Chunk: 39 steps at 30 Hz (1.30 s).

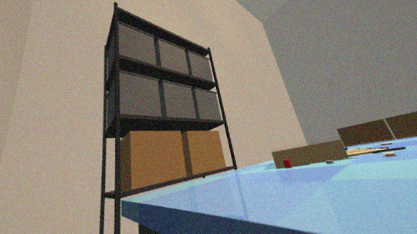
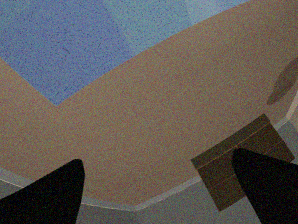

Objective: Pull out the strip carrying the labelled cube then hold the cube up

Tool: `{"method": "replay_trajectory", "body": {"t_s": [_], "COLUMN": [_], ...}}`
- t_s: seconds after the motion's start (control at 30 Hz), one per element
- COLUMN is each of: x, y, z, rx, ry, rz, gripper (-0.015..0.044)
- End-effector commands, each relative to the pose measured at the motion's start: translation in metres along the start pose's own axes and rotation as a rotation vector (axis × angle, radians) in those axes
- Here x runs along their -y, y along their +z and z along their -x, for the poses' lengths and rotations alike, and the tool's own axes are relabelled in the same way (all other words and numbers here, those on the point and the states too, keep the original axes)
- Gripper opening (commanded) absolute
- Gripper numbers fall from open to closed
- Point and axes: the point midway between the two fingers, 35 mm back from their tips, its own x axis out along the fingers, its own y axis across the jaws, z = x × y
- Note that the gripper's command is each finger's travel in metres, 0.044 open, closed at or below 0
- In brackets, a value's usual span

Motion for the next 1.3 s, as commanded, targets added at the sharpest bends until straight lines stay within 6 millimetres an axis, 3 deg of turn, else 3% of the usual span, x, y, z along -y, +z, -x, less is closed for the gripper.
{"method": "replay_trajectory", "body": {"t_s": [0.0,0.07,0.17,0.4,0.67,0.93,1.03,1.27], "x": [0.001,0.007,0.029,0.108,0.204,0.302,0.337,0.401], "y": [0.001,0.005,0.02,0.08,0.16,0.255,0.285,0.38], "z": [-0.001,-0.01,-0.04,-0.11,-0.152,-0.154,-0.145,-0.114], "rx": [0.002,0.014,0.057,0.201,0.373,0.566,0.63,0.773], "ry": [-0.001,-0.012,-0.044,-0.12,-0.164,-0.161,-0.178,-0.099], "rz": [-0.003,-0.024,-0.093,-0.29,-0.497,-0.696,-0.766,-0.873], "gripper": [0.04,0.04,0.04,0.04,0.04,0.04,0.04,0.04]}}
